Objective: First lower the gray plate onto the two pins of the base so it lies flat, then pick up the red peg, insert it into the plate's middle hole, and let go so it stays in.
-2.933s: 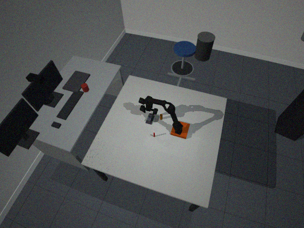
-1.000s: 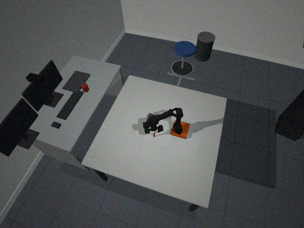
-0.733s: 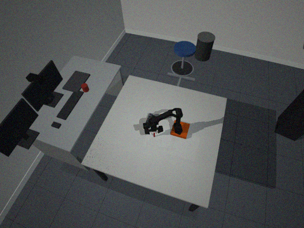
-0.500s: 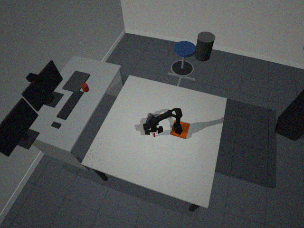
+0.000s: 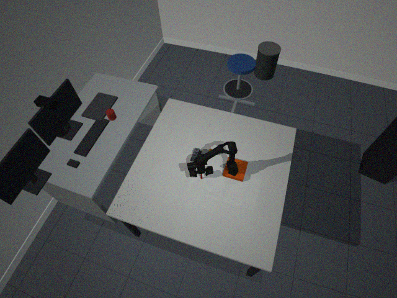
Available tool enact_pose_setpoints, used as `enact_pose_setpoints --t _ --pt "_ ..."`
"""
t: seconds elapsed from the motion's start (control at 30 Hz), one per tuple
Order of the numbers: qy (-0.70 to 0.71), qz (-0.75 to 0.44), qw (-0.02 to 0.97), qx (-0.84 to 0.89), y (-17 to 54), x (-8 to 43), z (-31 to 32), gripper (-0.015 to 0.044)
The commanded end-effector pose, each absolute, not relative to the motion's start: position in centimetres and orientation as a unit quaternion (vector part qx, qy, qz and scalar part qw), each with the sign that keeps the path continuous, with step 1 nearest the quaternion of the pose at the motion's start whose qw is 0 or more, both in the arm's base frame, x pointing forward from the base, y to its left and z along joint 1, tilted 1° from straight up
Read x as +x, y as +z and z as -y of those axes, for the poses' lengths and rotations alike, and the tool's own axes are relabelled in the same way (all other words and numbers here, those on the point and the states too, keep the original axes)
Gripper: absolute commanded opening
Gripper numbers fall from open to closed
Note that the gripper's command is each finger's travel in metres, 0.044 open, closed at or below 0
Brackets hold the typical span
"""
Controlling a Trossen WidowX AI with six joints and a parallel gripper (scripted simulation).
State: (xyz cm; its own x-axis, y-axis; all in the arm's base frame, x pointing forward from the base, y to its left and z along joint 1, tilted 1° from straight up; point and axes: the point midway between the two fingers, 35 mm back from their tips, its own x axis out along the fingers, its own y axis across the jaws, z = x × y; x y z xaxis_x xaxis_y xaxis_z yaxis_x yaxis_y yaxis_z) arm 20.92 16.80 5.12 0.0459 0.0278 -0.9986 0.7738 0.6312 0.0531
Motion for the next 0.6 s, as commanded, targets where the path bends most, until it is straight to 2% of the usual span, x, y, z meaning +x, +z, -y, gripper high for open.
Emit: enact_pose_setpoints --t 0.0,0.27,0.37,0.57 --pt "-0.29 -0.628 0.648 0.319 4.95 20.92 -16.76 0.023" --pt "-0.29 -0.628 0.648 0.319 4.95 20.92 -16.76 0.002" --pt "-0.29 -0.628 0.648 0.319 4.95 20.92 -16.76 0.0" --pt "-0.29 -0.628 0.648 0.319 5.0 20.93 -16.77 0.0"
